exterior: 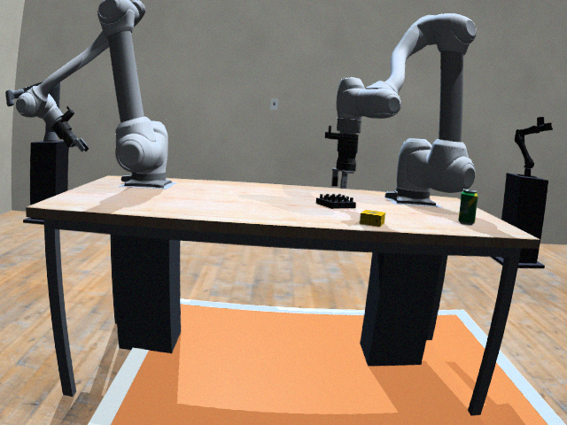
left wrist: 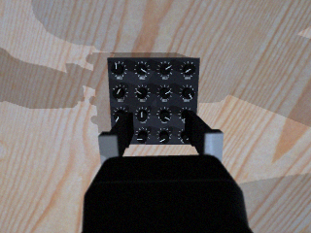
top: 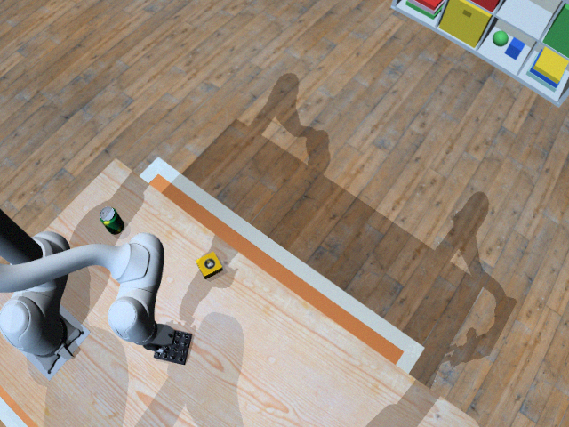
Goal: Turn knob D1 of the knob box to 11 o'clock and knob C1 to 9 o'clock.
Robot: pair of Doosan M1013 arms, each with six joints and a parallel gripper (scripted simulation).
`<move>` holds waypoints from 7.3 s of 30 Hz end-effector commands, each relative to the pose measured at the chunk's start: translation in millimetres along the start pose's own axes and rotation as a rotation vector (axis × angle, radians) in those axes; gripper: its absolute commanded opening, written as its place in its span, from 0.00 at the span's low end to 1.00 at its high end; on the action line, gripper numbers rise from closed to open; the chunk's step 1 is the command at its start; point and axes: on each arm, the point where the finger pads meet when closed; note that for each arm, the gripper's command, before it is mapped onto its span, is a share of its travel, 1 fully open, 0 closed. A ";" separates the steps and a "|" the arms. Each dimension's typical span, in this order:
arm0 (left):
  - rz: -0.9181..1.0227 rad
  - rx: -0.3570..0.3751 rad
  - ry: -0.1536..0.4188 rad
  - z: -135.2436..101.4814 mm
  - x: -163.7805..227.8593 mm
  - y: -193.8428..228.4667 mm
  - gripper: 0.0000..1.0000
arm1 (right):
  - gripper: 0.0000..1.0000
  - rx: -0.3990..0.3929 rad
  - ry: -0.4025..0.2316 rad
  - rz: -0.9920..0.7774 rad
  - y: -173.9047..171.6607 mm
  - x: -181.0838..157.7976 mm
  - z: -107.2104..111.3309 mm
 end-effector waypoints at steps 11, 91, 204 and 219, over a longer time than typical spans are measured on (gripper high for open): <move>0.000 -0.007 -0.001 0.5 -0.2 -4.2 1.00 | 1.00 -0.001 0.000 0.000 0.1 0.1 0.4; 0.052 -0.008 -0.001 1.2 -3.1 -50.2 1.00 | 1.00 -0.001 0.000 0.000 0.1 0.1 0.4; 1.282 -0.007 0.004 -12.1 -46.3 0.5 0.46 | 1.00 -0.001 0.000 0.000 0.1 0.1 0.4; 1.282 -0.007 0.004 -22.7 -46.2 0.4 0.46 | 1.00 -0.001 0.000 0.000 0.1 0.1 0.4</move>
Point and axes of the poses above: on each arm, the point where the finger pads meet when closed, its own z axis back along the fingers, its own x axis across the jaws, y = z × x, and after that the axes turned 1 degree about z, right-handed
